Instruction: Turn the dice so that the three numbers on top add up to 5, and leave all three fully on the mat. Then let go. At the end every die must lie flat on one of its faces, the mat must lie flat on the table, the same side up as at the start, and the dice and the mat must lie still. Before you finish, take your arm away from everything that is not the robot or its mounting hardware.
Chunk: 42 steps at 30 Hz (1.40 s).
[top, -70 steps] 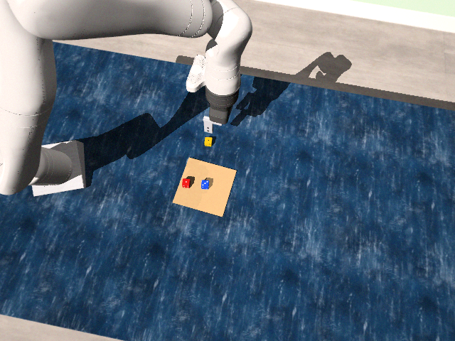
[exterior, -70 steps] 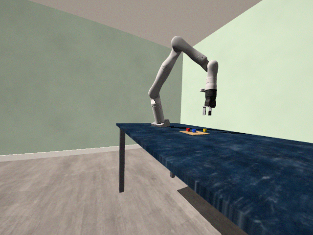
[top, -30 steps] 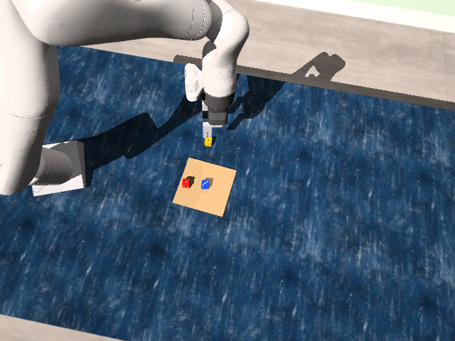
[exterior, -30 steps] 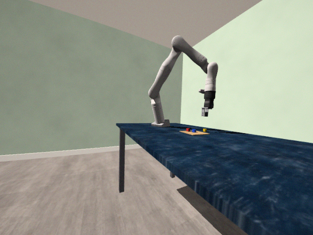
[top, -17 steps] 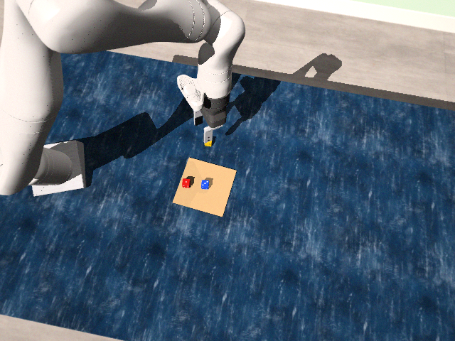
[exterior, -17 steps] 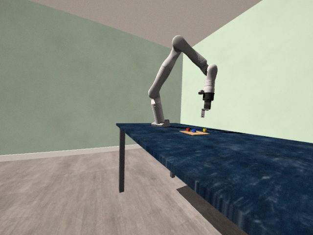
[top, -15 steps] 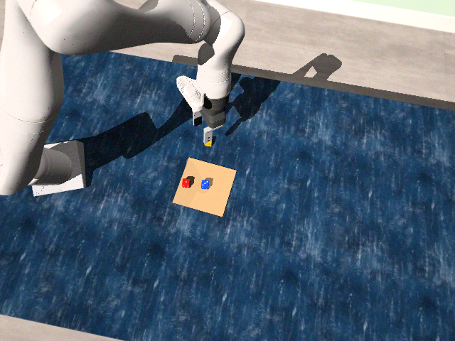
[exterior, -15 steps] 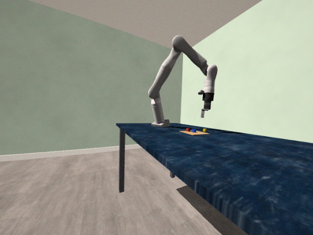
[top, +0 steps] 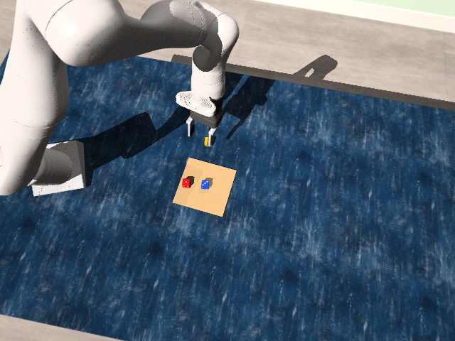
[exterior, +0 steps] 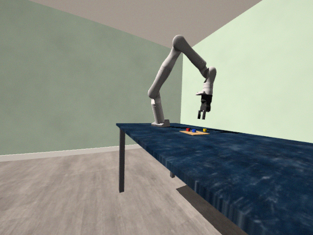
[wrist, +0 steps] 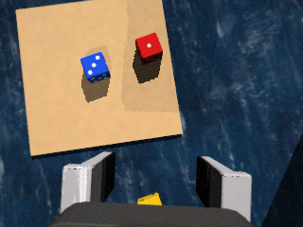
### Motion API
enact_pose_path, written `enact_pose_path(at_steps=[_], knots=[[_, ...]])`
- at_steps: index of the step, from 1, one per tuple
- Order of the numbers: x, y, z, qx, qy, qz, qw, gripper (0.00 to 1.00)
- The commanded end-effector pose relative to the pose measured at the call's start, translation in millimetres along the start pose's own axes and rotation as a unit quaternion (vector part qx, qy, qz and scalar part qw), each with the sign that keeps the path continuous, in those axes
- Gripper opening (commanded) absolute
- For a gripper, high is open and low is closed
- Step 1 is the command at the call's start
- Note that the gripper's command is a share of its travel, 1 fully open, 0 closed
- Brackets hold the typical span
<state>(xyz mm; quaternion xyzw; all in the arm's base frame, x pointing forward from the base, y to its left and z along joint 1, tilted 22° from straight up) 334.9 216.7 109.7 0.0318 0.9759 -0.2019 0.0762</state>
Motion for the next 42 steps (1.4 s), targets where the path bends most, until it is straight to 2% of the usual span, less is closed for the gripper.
enact_pose_path(at_steps=[1, 2, 8, 12, 17, 19, 25, 34, 36, 42], knots=[[-1, -3, 2.7, 0.001, 0.005, -0.019, 1.000, 1.00], [-1, -3, 2.7, 0.001, 0.005, -0.019, 1.000, 1.00], [-3, -4, 6.9, 0.001, 0.005, -0.157, 0.988, 1.00], [-4, -3, 9.2, 0.001, 0.004, -0.247, 0.969, 1.00], [-6, 0, 11.4, -0.001, 0.003, -0.355, 0.935, 1.00], [-6, 0, 11.4, -0.001, 0.003, -0.355, 0.935, 1.00], [-7, 5, 13.1, -0.003, -0.002, -0.472, 0.882, 1.00], [-7, 14, 13.8, -0.006, -0.011, -0.615, 0.788, 1.00], [-7, 14, 13.8, -0.006, -0.011, -0.615, 0.788, 1.00], [-7, 20, 13.3, -0.007, -0.018, -0.687, 0.726, 1.00]])
Point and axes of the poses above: the point where the finger pads meet when closed, its own z axis out along the fingers, its own x axis across the jaws, y = z × x, the point moved 5 cm from there along -z, back along the fingers, and after that the axes turned 8 degrees about -z, right-handed, at the moved point
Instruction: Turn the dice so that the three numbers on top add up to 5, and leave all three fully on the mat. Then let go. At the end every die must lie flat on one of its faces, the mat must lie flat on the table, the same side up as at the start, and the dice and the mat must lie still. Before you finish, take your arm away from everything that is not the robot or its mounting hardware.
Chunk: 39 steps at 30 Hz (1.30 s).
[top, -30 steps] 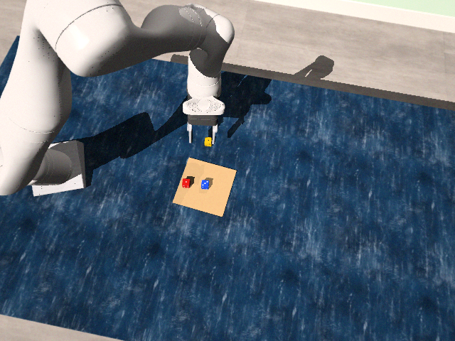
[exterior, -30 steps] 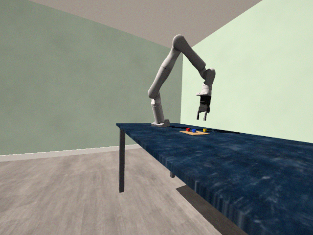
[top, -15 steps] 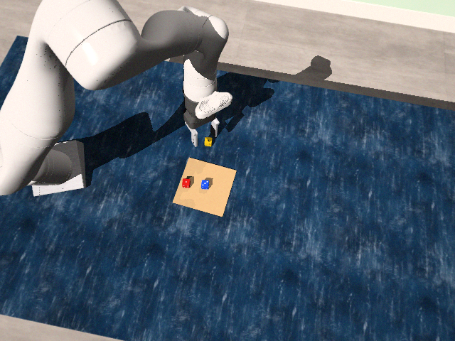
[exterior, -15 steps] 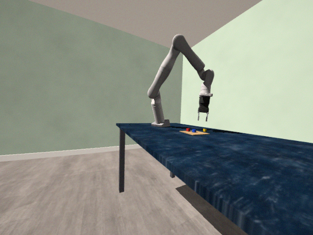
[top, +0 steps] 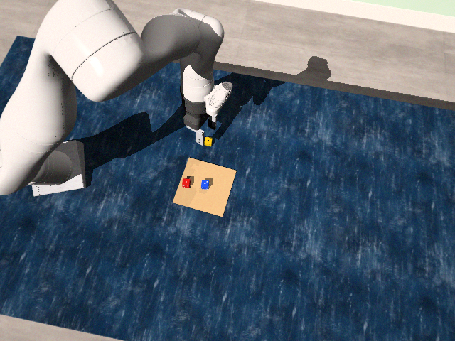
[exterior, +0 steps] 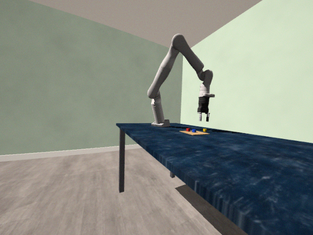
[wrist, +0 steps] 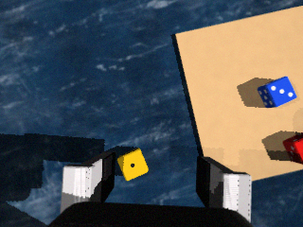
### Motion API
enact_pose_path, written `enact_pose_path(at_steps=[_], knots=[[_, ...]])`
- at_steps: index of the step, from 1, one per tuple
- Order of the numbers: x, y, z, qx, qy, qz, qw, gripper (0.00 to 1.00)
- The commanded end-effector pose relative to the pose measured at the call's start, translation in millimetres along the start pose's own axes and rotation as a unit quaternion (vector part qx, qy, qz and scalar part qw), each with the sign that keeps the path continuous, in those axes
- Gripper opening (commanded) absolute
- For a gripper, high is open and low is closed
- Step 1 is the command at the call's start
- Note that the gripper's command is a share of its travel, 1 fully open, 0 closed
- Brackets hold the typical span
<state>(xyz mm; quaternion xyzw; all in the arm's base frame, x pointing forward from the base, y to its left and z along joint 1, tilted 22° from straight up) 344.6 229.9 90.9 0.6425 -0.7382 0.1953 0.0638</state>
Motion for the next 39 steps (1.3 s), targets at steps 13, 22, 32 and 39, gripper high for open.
enact_pose_path(at_steps=[13, 22, 32, 39], knots=[[-8, 1, -1.2, 0.004, -0.011, -0.140, 0.990, 1.00], [-12, 3, -2.3, 0.008, -0.015, -0.197, 0.980, 1.00], [-14, 3, -2.8, 0.009, -0.017, -0.219, 0.975, 1.00], [-14, 3, -2.9, 0.010, -0.017, -0.223, 0.975, 1.00]])
Point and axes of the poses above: the point where the finger pads meet when closed, its own z axis out along the fingers, its own x axis across the jaws, y = z × x, the point moved 5 cm from there along -z, back along the fingers, and after that the axes turned 8 degrees about -z, right-handed, at the moved point
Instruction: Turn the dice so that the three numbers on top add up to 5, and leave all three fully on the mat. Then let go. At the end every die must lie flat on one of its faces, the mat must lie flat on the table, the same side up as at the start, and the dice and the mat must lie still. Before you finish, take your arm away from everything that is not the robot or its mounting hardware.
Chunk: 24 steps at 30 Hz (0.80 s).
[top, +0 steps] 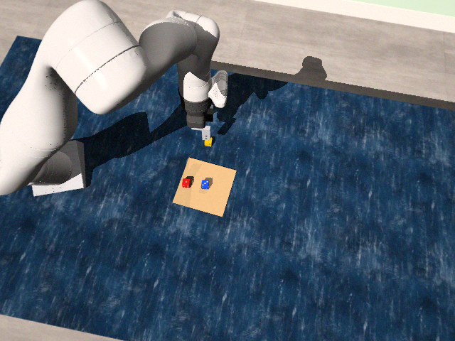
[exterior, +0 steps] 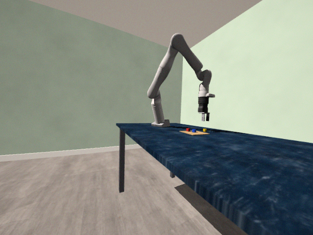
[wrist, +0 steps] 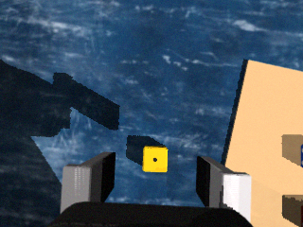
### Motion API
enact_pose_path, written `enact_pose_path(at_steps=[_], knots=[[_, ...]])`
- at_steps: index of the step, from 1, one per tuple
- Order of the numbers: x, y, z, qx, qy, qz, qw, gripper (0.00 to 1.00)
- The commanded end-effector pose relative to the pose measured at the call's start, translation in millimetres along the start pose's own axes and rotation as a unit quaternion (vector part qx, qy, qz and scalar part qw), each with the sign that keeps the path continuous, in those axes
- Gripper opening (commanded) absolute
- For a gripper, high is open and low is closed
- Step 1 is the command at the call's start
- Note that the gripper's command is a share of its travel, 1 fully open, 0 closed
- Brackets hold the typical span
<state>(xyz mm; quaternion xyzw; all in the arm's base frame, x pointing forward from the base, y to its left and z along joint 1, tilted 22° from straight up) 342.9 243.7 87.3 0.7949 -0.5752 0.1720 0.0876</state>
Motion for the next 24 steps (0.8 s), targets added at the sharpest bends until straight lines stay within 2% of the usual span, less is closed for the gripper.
enact_pose_path(at_steps=[1, 2, 3, 24], knots=[[-0.2, -0.4, -0.7, 0.001, -0.001, 0.000, 1.000, 1.00], [-0.2, -0.4, -0.7, 0.001, -0.001, 0.000, 1.000, 1.00], [-0.2, -0.4, -0.7, 0.001, -0.001, 0.000, 1.000, 0.70], [-0.2, -0.4, -0.7, 0.001, -0.001, 0.000, 1.000, 0.70]])
Point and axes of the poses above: the point where the finger pads meet when closed, its own z axis out along the fingers, its own x axis across the jaws, y = z × x, the point moved 5 cm from there along -z, back along the fingers, and after that the axes turned 8 degrees about -z, right-handed, at the moved point
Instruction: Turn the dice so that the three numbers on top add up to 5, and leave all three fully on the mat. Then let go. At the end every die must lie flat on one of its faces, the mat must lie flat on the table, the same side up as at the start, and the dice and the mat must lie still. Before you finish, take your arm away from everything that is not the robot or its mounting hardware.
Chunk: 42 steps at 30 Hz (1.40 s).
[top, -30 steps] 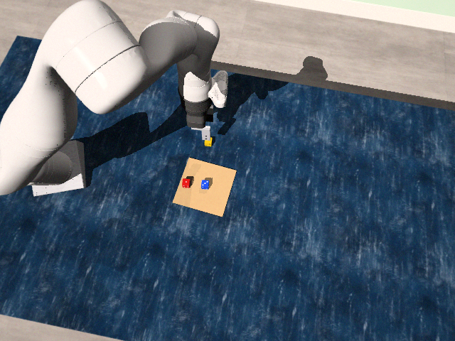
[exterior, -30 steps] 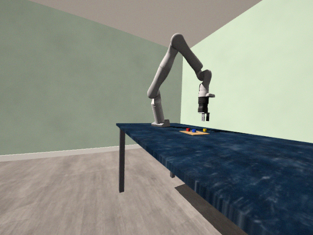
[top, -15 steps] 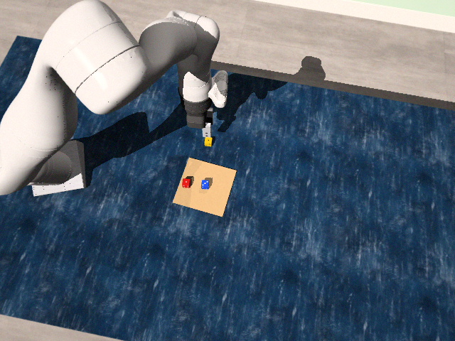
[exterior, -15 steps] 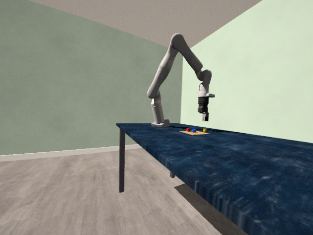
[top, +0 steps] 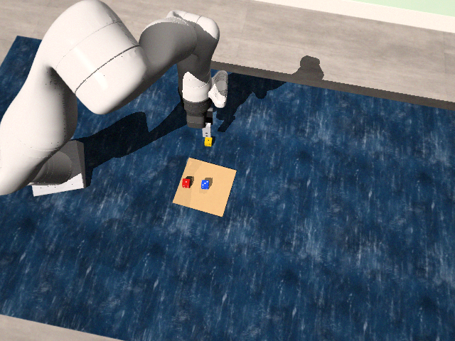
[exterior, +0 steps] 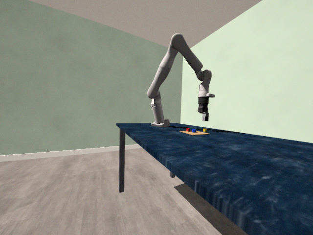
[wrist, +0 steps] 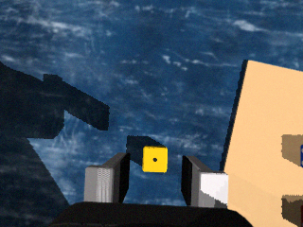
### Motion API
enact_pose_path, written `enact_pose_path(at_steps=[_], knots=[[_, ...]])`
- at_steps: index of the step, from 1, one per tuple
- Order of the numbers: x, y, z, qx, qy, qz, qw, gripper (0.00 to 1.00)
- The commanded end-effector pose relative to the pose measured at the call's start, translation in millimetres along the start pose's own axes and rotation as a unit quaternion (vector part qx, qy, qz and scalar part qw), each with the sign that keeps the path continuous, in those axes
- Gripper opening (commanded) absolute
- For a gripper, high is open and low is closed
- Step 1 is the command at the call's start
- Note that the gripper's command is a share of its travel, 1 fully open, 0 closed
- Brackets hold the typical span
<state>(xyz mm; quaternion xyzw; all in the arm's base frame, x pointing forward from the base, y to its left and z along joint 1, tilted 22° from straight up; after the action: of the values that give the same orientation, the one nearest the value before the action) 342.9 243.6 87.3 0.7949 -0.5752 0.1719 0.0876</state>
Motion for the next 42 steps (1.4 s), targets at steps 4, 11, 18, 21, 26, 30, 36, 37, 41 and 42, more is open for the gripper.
enact_pose_path(at_steps=[4, 11, 18, 21, 26, 30, 36, 37, 41, 42], knots=[[0, 0, -0.8, 0.001, -0.001, 0.000, 1.000, 0.70], [0, 0, -0.8, 0.001, -0.001, 0.000, 1.000, 0.70], [0, 0, -0.6, 0.001, -0.001, 0.000, 1.000, 0.70], [0, 0, -0.1, 0.001, -0.001, 0.000, 1.000, 0.70], [0, 0, 2.2, 0.001, -0.001, 0.000, 1.000, 0.70], [0, 0, 5.4, 0.001, -0.001, 0.000, 1.000, 0.70], [0, 0, 9.9, 0.001, -0.001, 0.000, 1.000, 0.70], [0, 0, 11.2, 0.001, -0.001, 0.000, 1.000, 0.70], [0, 0, 17.0, 0.001, -0.001, 0.000, 1.000, 0.70], [0, 0, 18.5, 0.001, -0.001, 0.000, 1.000, 0.70]])
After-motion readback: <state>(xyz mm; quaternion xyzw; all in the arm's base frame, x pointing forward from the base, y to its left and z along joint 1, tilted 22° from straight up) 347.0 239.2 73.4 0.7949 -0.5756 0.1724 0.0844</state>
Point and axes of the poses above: the point where the finger pads meet when closed, its own z axis out along the fingers, its own x axis across the jaws, y = z × x, the point moved 5 cm from there along -z, back along the fingers, and after that the axes turned 8 degrees about -z, right-handed, at the moved point
